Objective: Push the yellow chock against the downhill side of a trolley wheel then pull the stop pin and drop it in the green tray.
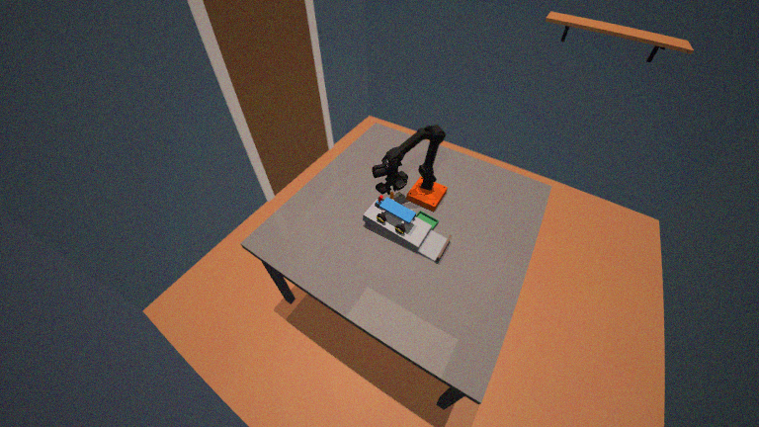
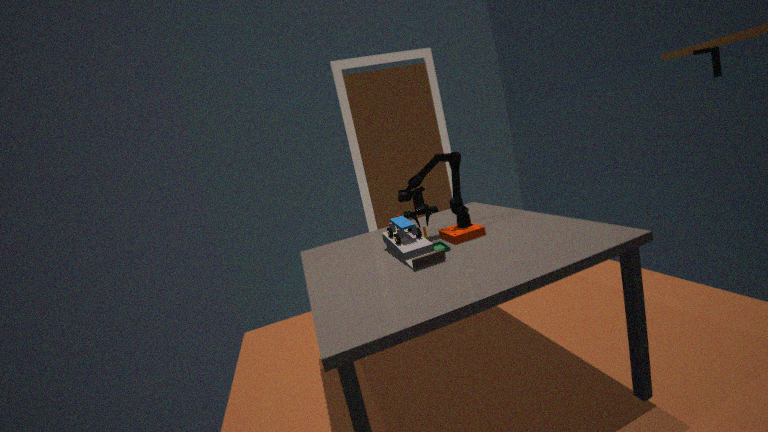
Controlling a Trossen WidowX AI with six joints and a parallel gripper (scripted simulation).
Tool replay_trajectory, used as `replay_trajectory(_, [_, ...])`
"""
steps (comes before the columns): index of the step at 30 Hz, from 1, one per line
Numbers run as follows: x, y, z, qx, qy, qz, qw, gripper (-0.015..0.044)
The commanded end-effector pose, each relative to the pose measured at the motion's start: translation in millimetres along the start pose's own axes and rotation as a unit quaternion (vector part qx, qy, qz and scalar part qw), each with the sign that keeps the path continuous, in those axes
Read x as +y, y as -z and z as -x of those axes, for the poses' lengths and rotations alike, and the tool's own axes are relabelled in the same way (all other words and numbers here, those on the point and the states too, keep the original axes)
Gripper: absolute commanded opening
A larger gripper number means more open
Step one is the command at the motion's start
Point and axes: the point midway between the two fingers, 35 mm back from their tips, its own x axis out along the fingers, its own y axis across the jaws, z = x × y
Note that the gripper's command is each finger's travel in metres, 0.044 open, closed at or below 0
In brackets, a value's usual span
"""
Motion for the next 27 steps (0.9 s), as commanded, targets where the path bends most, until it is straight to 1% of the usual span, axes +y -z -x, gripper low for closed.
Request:
replay_trajectory(1, [1,-1,-8,-0.003,-0.002,0.003,1.0,0.019])
replay_trajectory(12, [1,-1,-17,-0.003,-0.002,0.003,1.0,0.019])
replay_trajectory(27, [1,-1,-40,-0.003,-0.002,0.003,1.0,0.019])
